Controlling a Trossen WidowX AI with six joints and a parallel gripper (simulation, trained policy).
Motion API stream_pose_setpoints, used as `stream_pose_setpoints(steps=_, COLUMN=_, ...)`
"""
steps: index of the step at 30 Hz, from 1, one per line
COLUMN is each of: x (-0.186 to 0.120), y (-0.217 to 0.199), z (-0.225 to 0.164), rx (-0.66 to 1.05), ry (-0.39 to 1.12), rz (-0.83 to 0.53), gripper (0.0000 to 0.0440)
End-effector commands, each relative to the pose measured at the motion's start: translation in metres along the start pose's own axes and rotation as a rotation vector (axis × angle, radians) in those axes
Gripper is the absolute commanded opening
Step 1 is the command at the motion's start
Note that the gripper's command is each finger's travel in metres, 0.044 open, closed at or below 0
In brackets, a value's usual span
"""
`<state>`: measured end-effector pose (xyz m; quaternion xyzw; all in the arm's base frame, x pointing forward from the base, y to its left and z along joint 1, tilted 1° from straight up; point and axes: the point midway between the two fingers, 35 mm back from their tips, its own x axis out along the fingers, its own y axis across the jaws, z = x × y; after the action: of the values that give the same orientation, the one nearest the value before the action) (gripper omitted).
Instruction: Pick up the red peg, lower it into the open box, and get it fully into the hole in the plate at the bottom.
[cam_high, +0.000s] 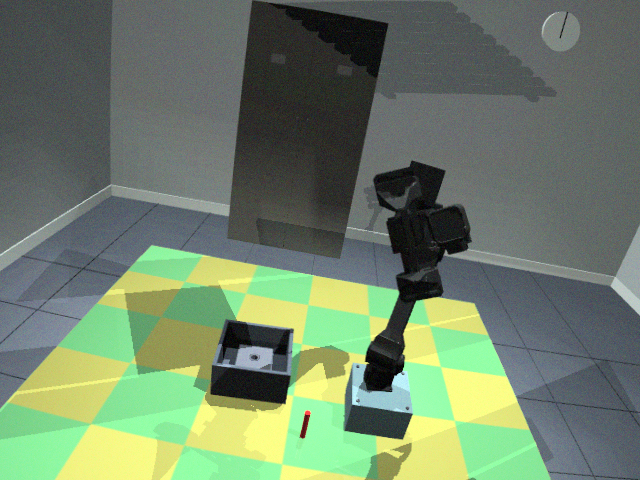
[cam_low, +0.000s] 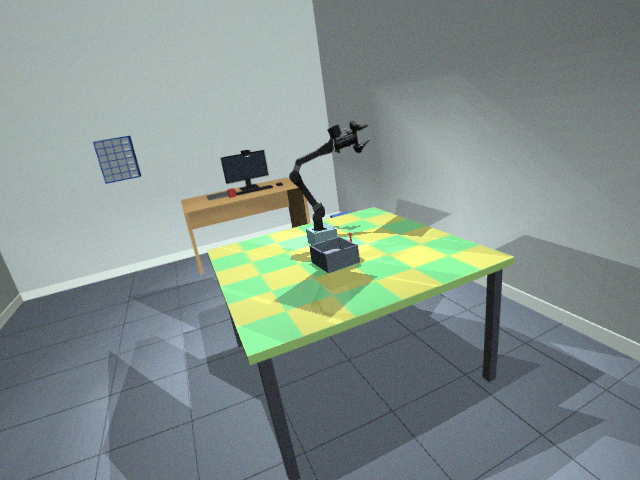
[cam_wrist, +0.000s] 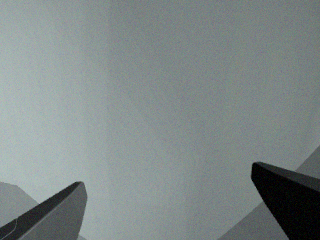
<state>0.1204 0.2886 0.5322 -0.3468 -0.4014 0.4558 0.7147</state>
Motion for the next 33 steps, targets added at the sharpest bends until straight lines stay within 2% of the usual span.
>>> stream_pose_setpoints(steps=1, x=-0.005, y=0.005, z=-0.017, rx=0.072, ry=0.065, rz=0.013, gripper=0.044)
stream_pose_setpoints(steps=16, x=-0.03, y=0.04, z=-0.107, rx=0.453, ry=0.424, rz=0.047, gripper=0.044)
stream_pose_setpoints(steps=33, x=-0.084, y=0.085, z=-0.185, rx=0.874, ry=0.836, rz=-0.03, gripper=0.044)
